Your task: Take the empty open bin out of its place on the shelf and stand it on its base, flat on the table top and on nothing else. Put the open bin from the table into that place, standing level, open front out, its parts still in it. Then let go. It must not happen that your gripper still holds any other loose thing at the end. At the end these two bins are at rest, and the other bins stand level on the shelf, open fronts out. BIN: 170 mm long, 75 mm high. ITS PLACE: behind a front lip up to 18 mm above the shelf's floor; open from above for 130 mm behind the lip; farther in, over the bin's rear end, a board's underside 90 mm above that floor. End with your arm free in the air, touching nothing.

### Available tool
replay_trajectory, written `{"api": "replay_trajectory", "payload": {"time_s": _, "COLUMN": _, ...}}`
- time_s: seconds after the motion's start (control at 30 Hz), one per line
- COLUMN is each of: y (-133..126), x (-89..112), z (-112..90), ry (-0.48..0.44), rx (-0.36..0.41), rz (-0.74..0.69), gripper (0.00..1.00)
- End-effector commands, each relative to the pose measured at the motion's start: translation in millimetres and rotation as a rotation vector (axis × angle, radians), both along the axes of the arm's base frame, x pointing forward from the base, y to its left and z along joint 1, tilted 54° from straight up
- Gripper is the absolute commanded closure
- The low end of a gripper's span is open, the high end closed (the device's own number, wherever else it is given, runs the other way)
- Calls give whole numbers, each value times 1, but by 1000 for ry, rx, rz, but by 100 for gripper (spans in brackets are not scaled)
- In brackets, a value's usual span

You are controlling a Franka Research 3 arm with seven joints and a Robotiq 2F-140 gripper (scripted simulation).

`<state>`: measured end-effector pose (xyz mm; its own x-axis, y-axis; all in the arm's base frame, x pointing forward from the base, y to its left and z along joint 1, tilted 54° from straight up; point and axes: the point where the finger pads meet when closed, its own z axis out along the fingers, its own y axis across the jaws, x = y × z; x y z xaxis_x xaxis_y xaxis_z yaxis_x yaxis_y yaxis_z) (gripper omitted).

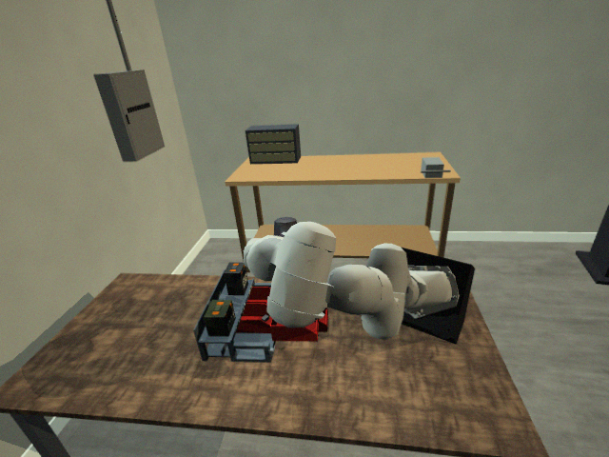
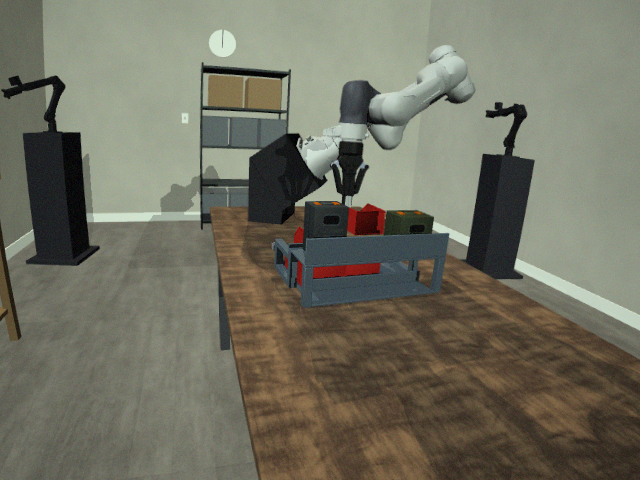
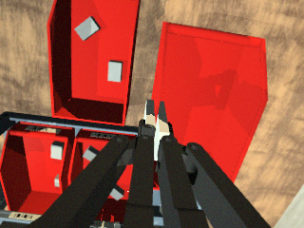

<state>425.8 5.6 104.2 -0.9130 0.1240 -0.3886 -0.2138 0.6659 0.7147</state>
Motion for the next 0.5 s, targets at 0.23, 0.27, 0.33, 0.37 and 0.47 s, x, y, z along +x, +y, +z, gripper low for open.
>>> {"api": "replay_trajectory", "payload": {"time_s": 0.23, "y": -3, "x": -1, "z": 3, "ry": 3, "rx": 2, "rz": -5, "gripper": 100}}
{"api": "replay_trajectory", "payload": {"time_s": 0.27, "y": -4, "x": -2, "z": 3, "ry": 3, "rx": 2, "rz": -5, "gripper": 100}}
{"api": "replay_trajectory", "payload": {"time_s": 0.33, "y": -4, "x": -2, "z": 3, "ry": 3, "rx": 2, "rz": -5, "gripper": 100}}
{"api": "replay_trajectory", "payload": {"time_s": 0.37, "y": -4, "x": -2, "z": 3, "ry": 3, "rx": 2, "rz": -5, "gripper": 100}}
{"api": "replay_trajectory", "payload": {"time_s": 0.47, "y": -4, "x": -2, "z": 3, "ry": 3, "rx": 2, "rz": -5, "gripper": 100}}
